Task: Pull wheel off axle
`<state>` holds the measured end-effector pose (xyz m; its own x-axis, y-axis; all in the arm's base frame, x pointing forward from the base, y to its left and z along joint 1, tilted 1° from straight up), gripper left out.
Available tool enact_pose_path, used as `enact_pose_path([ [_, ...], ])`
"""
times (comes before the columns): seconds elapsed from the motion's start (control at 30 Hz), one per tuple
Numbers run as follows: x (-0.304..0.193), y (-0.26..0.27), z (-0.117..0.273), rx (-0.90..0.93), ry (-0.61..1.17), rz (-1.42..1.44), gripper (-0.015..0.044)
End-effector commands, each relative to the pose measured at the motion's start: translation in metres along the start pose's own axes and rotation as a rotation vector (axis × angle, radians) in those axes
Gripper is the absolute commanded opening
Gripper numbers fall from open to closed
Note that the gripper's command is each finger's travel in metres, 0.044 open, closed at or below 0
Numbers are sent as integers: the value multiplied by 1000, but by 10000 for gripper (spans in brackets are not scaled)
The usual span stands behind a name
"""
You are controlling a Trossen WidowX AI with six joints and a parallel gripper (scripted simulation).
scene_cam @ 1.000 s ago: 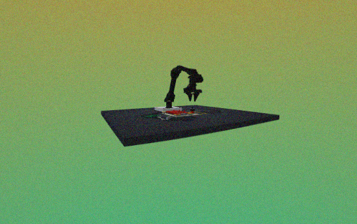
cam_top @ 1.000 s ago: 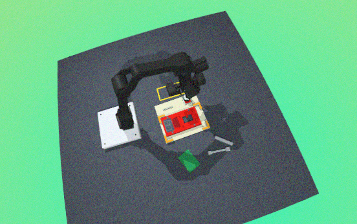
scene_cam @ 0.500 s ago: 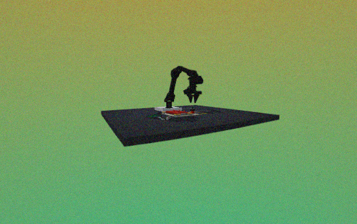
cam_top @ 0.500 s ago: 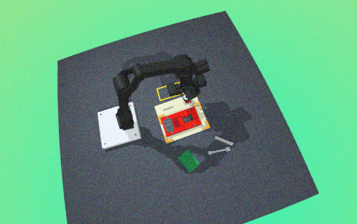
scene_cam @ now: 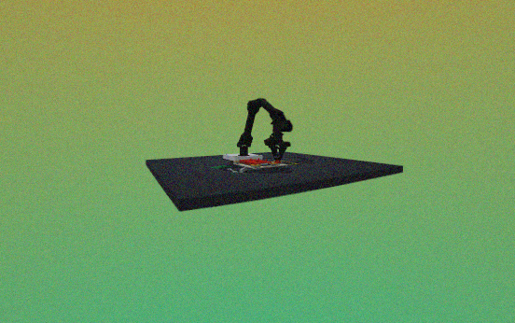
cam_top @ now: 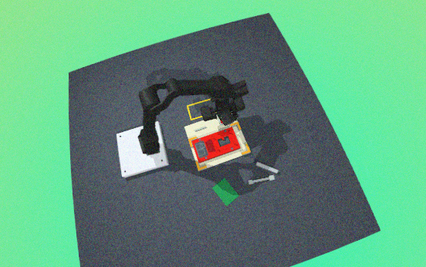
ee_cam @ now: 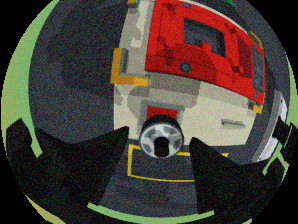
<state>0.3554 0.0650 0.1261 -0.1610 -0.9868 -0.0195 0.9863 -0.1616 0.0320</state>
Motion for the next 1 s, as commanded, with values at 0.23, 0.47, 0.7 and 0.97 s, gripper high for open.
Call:
enact_pose_path([
  [0.23, 0, 0, 0, 0, 0, 0, 168],
  [0.47, 0, 0, 0, 0, 0, 0, 63],
  [0.7, 0, 0, 2, 0, 0, 0, 0],
  [0.97, 0, 0, 5, 0, 1, 0, 0],
])
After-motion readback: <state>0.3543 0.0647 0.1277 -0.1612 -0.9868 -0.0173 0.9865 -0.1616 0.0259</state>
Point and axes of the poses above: the point midway between the two fingers, 35 mm back from their tips, its own z axis back along the fingers, its own y axis across the jaws, x = y × z, the point moved 7 cm from there along z, back along the fingers, and after that the axes turned 13 degrees about -z, right-handed, at the moved point
